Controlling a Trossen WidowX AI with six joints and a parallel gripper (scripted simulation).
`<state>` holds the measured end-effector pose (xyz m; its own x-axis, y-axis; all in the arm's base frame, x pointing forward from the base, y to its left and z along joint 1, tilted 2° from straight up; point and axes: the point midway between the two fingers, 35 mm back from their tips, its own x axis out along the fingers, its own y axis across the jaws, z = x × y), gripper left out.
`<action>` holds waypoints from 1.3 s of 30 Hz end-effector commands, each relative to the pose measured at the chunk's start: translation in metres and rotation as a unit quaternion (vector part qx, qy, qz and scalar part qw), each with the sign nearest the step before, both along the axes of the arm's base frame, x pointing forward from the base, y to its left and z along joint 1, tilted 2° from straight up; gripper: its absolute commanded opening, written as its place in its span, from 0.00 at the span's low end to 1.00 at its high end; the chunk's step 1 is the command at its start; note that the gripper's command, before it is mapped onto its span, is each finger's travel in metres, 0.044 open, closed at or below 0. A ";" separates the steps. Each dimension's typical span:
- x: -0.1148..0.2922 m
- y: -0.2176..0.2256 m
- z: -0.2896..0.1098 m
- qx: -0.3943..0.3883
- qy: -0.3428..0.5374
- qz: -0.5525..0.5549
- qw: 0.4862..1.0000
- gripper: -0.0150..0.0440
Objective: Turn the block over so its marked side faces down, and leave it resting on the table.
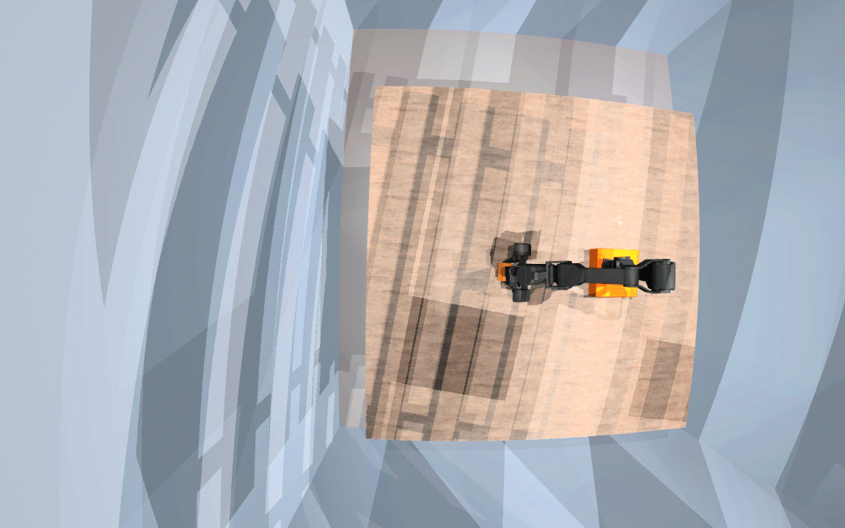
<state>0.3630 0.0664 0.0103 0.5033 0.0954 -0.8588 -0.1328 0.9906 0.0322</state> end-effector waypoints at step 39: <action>0.007 0.002 -0.034 0.031 -0.263 -0.008 0.964 0.25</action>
<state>0.3796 0.0709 -0.0165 0.8633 0.1324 -0.4869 -0.1346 0.9904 0.0306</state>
